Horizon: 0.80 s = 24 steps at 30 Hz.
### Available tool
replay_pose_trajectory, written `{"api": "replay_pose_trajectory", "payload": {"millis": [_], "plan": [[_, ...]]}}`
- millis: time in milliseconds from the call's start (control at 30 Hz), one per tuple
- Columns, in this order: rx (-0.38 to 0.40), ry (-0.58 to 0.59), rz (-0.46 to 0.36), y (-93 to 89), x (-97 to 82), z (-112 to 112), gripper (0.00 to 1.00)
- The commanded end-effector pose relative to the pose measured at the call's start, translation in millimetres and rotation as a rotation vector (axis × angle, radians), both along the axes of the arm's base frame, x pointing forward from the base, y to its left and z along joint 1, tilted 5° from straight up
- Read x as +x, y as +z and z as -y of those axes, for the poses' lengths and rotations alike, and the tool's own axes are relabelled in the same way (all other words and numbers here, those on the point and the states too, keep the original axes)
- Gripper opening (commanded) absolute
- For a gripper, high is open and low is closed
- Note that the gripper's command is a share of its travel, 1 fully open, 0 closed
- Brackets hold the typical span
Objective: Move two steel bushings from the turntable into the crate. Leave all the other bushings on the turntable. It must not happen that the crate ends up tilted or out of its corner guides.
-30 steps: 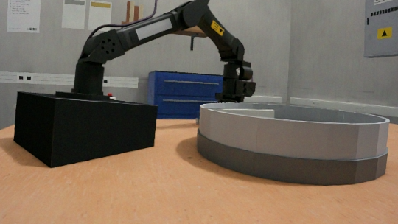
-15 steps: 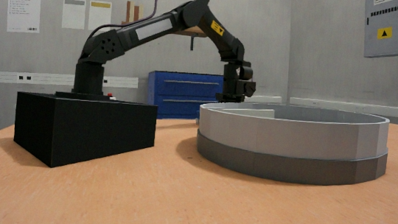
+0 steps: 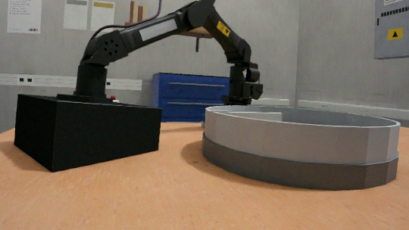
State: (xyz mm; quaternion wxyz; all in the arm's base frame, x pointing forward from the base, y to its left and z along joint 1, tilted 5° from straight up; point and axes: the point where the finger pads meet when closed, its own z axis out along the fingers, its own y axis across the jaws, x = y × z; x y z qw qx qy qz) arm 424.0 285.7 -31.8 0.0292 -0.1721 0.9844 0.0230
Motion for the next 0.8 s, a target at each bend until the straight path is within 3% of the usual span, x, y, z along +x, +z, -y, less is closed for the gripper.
{"api": "replay_pose_trajectory", "payload": {"millis": [0,200,300,767], "plan": [[0.015,0.007,0.046,17.2,3.6,-8.6,0.00],[0.017,0.005,0.048,23.5,5.4,-10.3,0.00],[-0.004,0.006,0.017,5.4,1.6,-8.3,0.00],[0.000,0.000,0.023,5.6,5.0,-6.6,0.00]]}}
